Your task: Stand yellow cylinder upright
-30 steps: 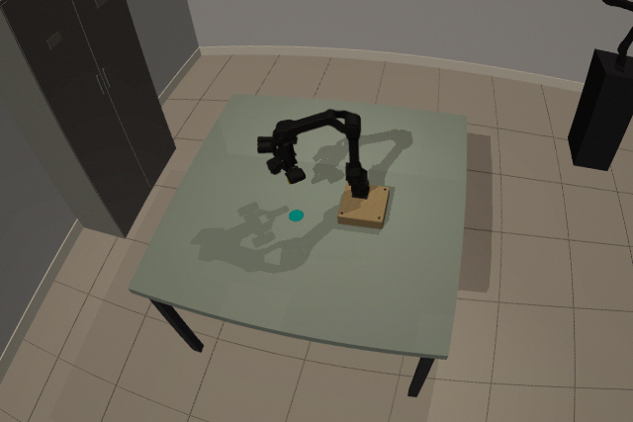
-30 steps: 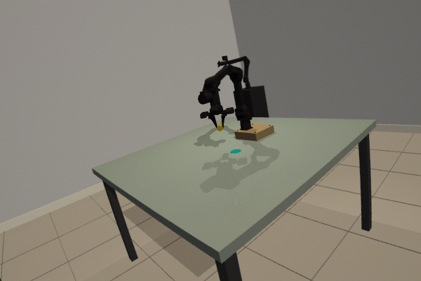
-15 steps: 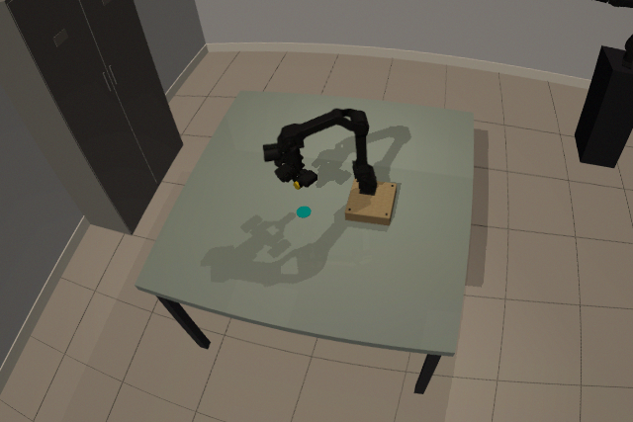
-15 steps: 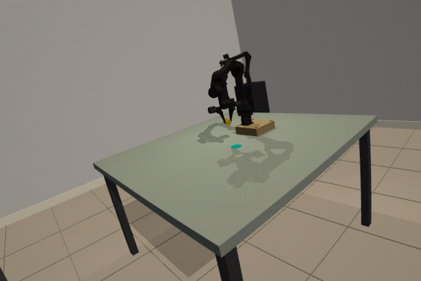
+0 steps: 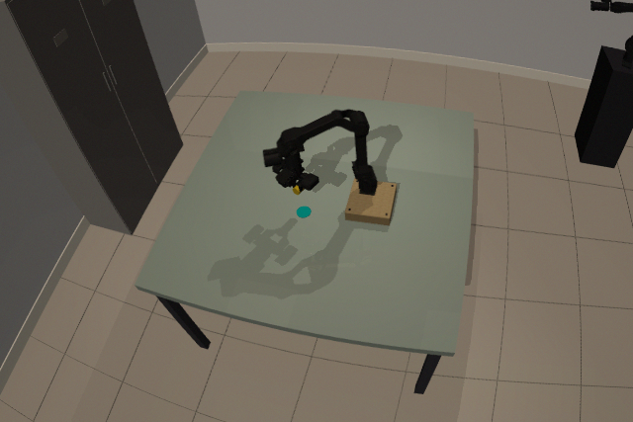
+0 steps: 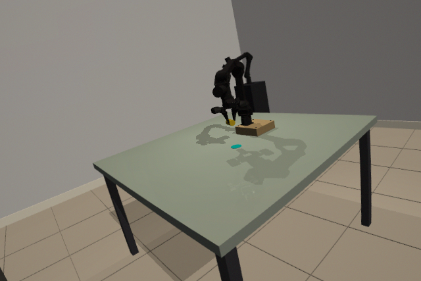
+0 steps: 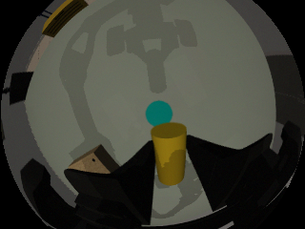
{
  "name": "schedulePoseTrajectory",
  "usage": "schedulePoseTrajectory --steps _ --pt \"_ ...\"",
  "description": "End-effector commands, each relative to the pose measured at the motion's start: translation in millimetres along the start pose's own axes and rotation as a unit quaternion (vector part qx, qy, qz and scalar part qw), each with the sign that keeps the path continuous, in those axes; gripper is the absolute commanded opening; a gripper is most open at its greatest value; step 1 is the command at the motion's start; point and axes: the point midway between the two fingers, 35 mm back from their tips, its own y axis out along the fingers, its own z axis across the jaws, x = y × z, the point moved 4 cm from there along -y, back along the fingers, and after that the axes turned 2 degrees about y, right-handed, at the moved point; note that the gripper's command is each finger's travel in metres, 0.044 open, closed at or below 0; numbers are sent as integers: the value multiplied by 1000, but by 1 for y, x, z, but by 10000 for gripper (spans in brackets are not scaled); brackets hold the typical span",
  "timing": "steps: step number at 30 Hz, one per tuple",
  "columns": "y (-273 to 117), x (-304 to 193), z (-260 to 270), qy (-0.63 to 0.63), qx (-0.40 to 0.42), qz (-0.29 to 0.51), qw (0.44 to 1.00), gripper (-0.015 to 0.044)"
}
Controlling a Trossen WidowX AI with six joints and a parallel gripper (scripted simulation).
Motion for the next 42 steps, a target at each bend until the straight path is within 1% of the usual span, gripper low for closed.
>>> schedulePoseTrajectory --steps 1,42 --pt "4 0 -1 5 4 -12 1000 105" --pt "31 6 -20 69 30 -159 984 105"
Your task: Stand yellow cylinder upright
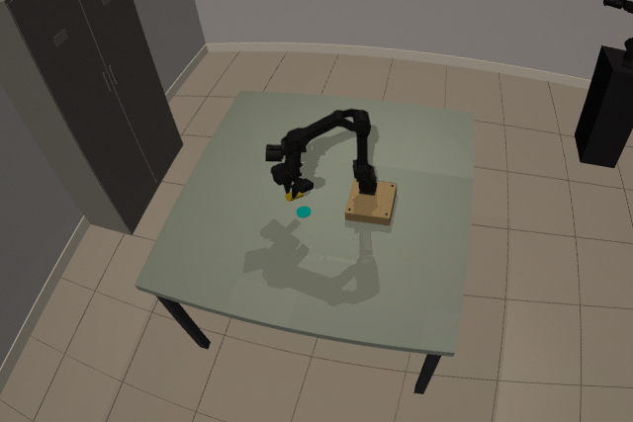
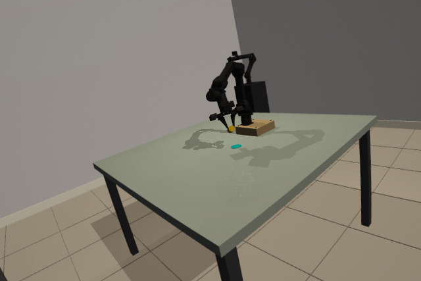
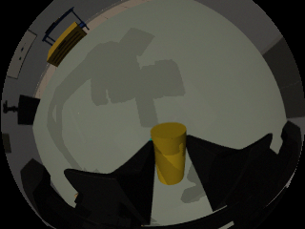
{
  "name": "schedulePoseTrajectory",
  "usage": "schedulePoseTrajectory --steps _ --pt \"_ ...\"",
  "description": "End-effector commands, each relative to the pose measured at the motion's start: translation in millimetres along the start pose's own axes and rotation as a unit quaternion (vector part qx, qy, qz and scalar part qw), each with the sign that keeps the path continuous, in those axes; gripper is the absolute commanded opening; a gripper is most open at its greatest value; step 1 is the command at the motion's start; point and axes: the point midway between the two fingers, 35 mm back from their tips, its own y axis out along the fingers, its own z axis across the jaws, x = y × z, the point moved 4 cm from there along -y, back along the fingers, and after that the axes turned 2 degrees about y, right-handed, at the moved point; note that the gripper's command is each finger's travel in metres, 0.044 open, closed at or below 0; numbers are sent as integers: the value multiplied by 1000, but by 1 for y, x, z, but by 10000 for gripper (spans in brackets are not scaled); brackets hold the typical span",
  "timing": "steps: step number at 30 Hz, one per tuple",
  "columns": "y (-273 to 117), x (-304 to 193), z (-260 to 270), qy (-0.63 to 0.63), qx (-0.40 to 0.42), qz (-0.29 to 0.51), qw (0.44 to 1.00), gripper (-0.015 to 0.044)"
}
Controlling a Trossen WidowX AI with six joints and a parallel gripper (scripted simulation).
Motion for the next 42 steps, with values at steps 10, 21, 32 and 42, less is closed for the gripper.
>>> schedulePoseTrajectory --steps 10,21,32,42 --pt "6 -2 -6 17 8 -46 999 105" --pt "10 -3 -10 27 13 -85 996 105" --pt "13 -5 -15 36 18 -123 992 105" --pt "15 -7 -19 41 22 -158 986 105"
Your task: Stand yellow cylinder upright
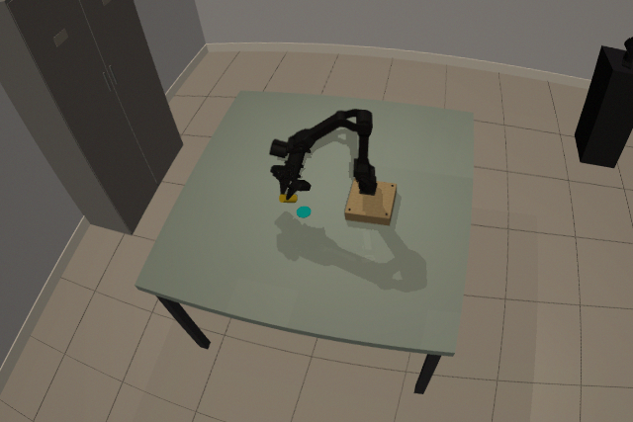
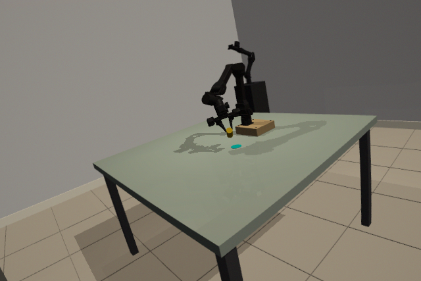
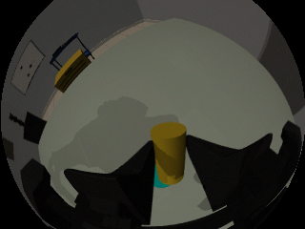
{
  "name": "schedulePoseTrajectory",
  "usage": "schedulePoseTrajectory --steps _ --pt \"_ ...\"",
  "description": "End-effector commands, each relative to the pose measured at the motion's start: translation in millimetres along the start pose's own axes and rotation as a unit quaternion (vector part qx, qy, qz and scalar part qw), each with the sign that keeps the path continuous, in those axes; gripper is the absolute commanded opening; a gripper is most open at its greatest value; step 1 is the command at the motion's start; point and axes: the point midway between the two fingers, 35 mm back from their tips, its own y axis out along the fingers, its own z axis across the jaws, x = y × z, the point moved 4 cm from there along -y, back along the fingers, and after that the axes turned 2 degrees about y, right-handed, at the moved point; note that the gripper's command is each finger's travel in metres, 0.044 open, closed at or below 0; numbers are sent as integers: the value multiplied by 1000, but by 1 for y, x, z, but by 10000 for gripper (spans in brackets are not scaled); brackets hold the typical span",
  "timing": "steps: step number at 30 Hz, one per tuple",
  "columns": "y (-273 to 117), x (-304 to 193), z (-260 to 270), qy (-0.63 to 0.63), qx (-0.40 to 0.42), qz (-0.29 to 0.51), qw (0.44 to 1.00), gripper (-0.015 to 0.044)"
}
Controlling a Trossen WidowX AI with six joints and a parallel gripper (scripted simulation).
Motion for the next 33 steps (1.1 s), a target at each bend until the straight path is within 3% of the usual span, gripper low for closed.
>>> schedulePoseTrajectory --steps 1,33 --pt "0 -2 -1 4 3 -13 1000 105" --pt "-2 -11 -10 10 17 -120 993 105"
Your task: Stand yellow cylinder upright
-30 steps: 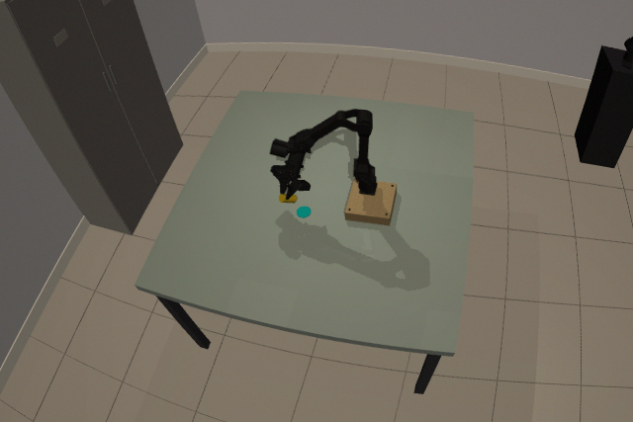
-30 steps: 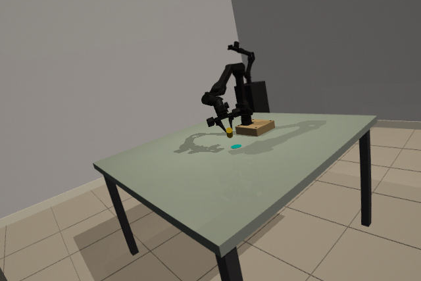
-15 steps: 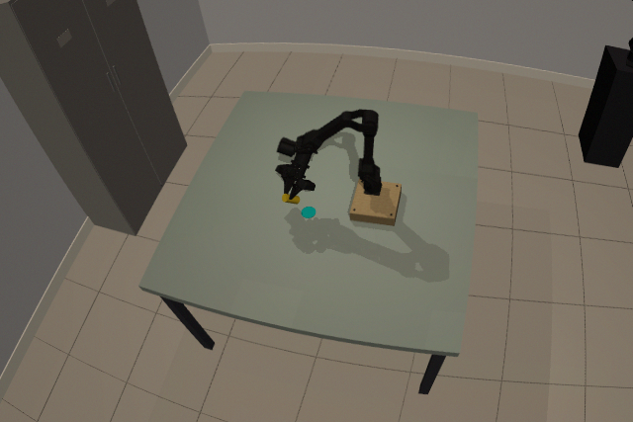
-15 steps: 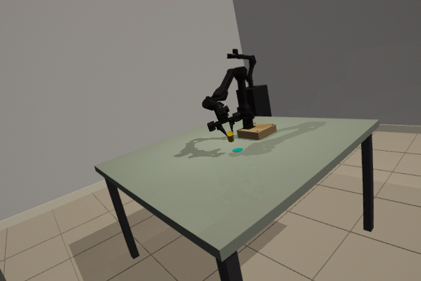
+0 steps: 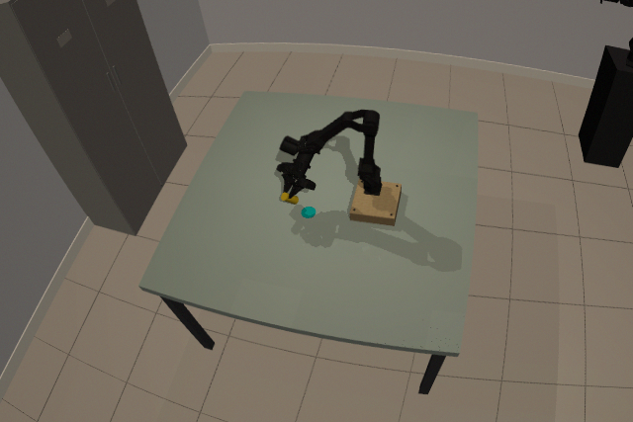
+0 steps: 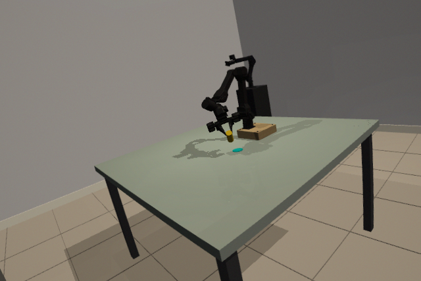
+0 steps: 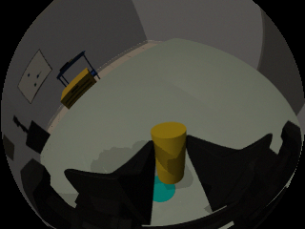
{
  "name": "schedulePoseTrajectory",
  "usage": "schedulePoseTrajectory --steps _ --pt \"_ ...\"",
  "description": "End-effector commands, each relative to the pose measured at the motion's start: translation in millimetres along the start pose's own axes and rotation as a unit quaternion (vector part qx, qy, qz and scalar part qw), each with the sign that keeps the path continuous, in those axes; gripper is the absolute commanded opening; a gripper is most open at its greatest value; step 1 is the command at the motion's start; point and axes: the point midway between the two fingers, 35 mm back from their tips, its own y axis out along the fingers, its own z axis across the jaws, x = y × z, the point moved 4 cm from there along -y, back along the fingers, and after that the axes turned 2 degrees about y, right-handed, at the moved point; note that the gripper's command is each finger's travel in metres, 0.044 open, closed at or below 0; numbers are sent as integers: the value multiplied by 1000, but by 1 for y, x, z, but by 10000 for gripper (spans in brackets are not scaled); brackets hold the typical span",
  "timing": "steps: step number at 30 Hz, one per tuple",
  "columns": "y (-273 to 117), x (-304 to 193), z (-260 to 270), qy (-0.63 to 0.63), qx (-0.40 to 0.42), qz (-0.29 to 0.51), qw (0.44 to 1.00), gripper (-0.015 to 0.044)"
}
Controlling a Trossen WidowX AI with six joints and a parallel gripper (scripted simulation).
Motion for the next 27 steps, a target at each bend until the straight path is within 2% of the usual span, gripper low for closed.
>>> schedulePoseTrajectory --steps 1,27 --pt "-1 -2 0 2 3 -12 1000 105" --pt "-10 -10 -2 -6 15 -93 996 105"
